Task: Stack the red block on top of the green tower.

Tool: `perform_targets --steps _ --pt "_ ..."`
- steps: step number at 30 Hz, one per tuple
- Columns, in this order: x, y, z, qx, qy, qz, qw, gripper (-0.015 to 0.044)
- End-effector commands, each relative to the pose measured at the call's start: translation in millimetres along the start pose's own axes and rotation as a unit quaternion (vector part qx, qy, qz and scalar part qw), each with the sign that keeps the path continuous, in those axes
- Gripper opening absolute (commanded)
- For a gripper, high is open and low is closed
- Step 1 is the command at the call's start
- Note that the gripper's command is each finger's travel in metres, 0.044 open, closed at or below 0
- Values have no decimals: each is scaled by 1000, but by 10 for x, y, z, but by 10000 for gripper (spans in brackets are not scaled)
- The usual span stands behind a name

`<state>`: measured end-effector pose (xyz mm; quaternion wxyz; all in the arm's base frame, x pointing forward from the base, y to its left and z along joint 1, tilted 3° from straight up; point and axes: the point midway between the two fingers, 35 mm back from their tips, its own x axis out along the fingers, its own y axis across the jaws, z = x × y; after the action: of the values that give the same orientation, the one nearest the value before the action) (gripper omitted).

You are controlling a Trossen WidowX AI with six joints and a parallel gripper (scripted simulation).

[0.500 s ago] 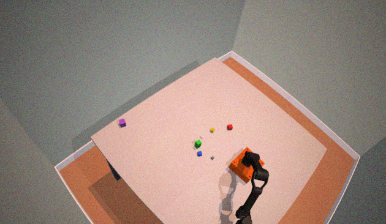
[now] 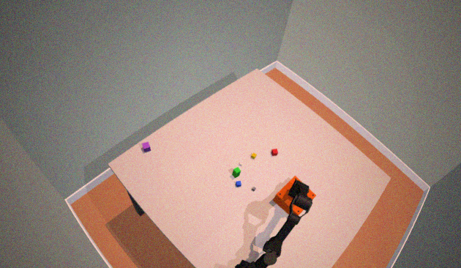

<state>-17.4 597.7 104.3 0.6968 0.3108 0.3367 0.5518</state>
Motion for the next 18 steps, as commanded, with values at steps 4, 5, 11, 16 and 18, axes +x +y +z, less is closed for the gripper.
perform_targets --steps 4,5,11,16,18 --pt "38 -698 752 -27 -25 -91 995 440" --pt "28 -793 860 -29 -29 -103 994 440" --pt "-106 -1375 1482 -44 -48 -180 981 440" --pt "-323 -1848 1959 -50 -60 -245 967 440" --pt "-435 -2031 2128 -53 -62 -270 959 440"
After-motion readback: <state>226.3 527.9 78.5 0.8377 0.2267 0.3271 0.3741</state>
